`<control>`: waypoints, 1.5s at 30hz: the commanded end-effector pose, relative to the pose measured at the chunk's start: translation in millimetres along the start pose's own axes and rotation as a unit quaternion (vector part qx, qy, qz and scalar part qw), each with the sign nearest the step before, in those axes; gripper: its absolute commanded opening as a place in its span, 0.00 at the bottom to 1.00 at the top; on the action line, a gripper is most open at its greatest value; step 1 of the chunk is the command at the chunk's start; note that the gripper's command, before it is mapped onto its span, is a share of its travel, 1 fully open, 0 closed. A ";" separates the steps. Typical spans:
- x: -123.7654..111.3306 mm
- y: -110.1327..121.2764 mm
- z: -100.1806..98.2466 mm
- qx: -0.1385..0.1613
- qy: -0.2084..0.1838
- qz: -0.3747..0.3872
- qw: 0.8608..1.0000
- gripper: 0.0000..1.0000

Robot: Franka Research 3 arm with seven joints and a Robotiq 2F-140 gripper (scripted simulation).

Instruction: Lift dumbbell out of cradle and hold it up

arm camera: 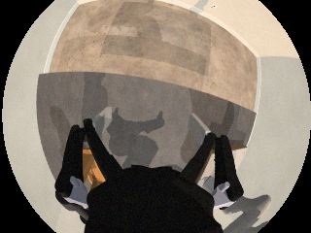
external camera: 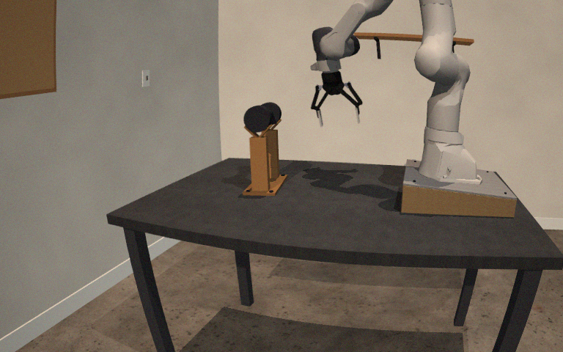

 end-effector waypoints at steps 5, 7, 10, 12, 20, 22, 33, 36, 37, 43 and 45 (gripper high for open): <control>0.1 0.0 -0.1 0.000 0.000 0.000 1.000 1.00; 0.1 0.0 -0.1 0.000 0.000 0.000 1.000 1.00; 0.1 0.0 -0.1 0.000 0.000 0.000 1.000 1.00; 0.1 0.0 -0.1 0.000 0.000 0.000 1.000 1.00; 0.6 -4.2 -5.4 0.001 0.001 -0.004 1.000 1.00; 1.5 -17.1 -22.4 0.004 0.003 -0.015 1.000 1.00; -20.8 -95.3 -137.6 0.030 0.009 -0.096 0.995 1.00; -35.9 -115.3 -172.8 0.041 0.008 -0.122 0.992 1.00; -55.9 -134.4 -210.8 0.053 0.006 -0.153 0.987 1.00; -80.9 -151.4 -250.8 0.066 0.002 -0.186 0.980 1.00; -110.3 -165.1 -291.7 0.080 -0.002 -0.223 0.972 1.00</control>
Point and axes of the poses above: the point where the finger pads meet when closed, its own z axis out along the fingers, its own y axis across the jaws, x = y × z, the point moved 3 cm from there along -z, back along the fingers, and after that the axes turned 14 degrees about -z, right-handed, at the moved point
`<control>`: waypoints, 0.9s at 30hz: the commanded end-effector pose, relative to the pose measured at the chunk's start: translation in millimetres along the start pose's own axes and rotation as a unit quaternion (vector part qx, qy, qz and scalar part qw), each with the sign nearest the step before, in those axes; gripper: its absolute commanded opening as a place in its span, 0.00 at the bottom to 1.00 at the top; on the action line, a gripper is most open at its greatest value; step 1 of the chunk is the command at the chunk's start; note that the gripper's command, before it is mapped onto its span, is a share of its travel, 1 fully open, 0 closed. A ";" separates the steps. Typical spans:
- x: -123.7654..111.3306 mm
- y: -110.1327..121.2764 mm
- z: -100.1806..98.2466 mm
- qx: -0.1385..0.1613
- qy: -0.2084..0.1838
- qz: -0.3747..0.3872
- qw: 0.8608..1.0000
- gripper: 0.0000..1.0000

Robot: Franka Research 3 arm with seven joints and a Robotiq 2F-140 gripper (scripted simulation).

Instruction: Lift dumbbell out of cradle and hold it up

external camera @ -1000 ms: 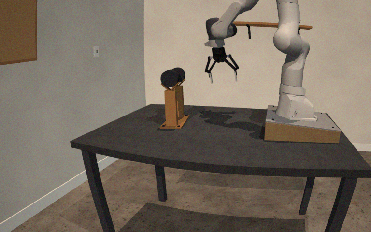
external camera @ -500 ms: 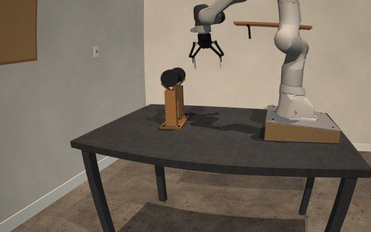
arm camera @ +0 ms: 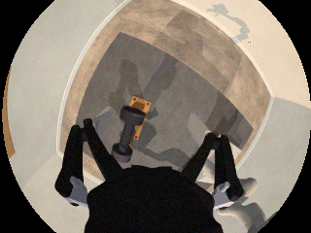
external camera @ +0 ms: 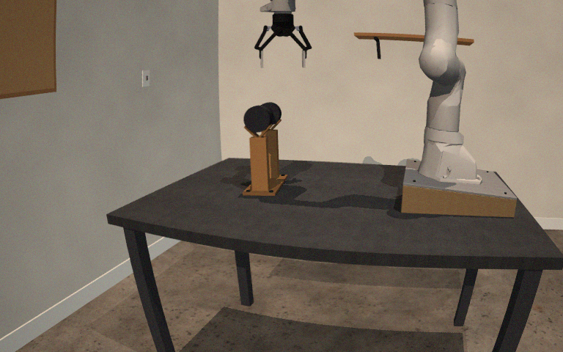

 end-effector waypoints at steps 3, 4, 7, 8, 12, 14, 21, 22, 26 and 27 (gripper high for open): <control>-54.1 -41.3 -66.4 0.013 -0.038 -0.098 0.994 1.00; -54.1 -41.3 -66.4 0.013 -0.038 -0.098 0.994 1.00; -82.5 -63.7 -104.6 0.031 -0.045 -0.139 0.989 1.00; -82.5 -63.7 -104.6 0.031 -0.045 -0.139 0.989 1.00; -113.0 -81.4 -141.3 0.047 -0.051 -0.180 0.981 1.00; -113.0 -81.4 -141.3 0.047 -0.051 -0.180 0.981 1.00; -103.5 -103.4 -46.4 0.025 -0.067 -0.029 0.997 1.00; -103.5 -103.4 -46.4 0.025 -0.067 -0.029 0.997 1.00; -101.0 -105.3 -16.3 0.017 -0.070 0.017 0.997 1.00; -101.0 -105.3 -16.3 0.017 -0.070 0.017 0.997 1.00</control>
Point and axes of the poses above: the point where the finger pads meet when closed, its own z axis out along the fingers, its own y axis across the jaws, x = y × z, the point moved 3 cm from there along -z, back along the fingers, and after that the axes turned 14 degrees about -z, right-handed, at the moved point
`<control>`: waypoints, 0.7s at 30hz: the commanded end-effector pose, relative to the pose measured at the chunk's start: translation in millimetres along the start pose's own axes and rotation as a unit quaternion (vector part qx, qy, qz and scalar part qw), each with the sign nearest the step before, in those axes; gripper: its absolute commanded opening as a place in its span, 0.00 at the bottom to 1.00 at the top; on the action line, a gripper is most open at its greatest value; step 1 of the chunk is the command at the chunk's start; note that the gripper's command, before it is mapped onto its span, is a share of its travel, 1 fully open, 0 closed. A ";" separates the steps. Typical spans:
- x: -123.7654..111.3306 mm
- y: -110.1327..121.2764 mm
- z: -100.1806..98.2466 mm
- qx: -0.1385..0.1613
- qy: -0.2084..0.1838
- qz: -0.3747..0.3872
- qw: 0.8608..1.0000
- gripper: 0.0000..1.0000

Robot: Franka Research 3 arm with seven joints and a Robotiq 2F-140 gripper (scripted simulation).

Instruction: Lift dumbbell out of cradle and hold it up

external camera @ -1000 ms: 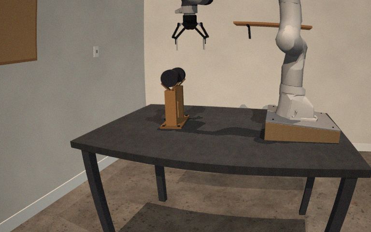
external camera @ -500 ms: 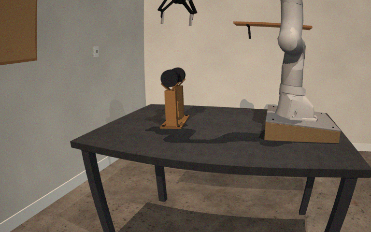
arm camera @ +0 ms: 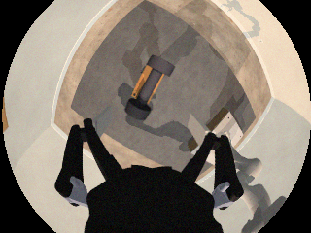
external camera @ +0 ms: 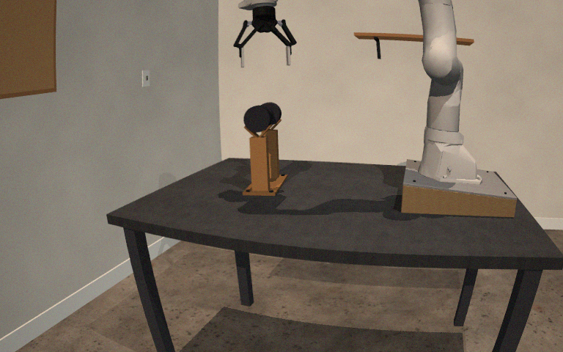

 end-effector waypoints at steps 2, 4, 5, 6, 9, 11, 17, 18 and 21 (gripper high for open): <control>15.9 -6.5 25.9 0.007 0.018 0.113 0.993 1.00; 19.6 -5.4 45.0 0.005 0.016 0.143 0.990 1.00; 19.6 -5.4 45.0 0.005 0.016 0.143 0.990 1.00; 19.6 -5.4 45.0 0.005 0.016 0.143 0.990 1.00; 23.4 -3.5 68.1 0.001 0.015 0.179 0.984 1.00; 24.1 -2.9 73.2 0.001 0.015 0.187 0.982 1.00; 24.4 -2.7 75.6 0.000 0.015 0.190 0.982 1.00; 24.4 -2.7 75.6 0.000 0.015 0.190 0.982 1.00; 24.4 -2.7 75.6 0.000 0.015 0.190 0.982 1.00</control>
Point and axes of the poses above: the point where the finger pads meet when closed, its own z axis out along the fingers, its own y axis across the jaws, x = y × z, the point moved 3 cm from there along -z, back along the fingers, and after that the axes turned 14 degrees about -z, right-handed, at the moved point
